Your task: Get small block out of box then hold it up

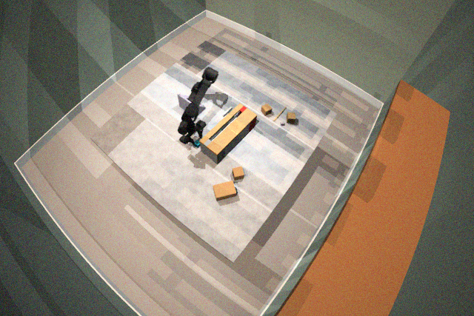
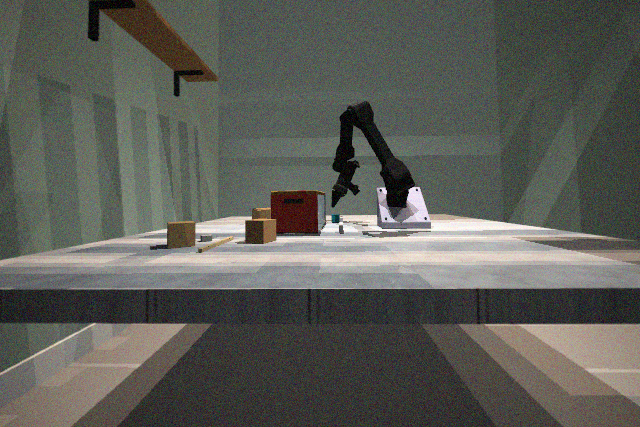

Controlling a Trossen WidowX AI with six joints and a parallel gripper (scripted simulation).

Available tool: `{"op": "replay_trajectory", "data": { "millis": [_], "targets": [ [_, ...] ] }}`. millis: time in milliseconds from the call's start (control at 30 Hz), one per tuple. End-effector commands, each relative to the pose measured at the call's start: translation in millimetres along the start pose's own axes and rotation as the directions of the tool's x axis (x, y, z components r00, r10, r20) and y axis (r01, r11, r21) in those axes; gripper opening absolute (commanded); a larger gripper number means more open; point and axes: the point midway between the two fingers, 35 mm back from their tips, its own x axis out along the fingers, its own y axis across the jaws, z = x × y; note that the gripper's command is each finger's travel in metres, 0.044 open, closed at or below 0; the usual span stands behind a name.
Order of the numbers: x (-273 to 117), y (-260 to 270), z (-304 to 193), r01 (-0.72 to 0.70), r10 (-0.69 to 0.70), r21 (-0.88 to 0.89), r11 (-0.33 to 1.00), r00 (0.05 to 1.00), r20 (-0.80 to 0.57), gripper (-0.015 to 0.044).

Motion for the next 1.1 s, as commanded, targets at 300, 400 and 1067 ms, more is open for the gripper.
{"op": "replay_trajectory", "data": {
  "millis": [300,400,1067],
  "targets": [
    [24,-2,10,0.010,-0.010,0.012,1.000,1.000,0.000,0.0285],
    [28,-2,11,0.011,-0.011,0.012,1.000,1.000,0.000,0.0285],
    [53,-5,22,0.014,-0.014,0.012,1.000,1.000,-0.001,0.0259]
  ]
}}
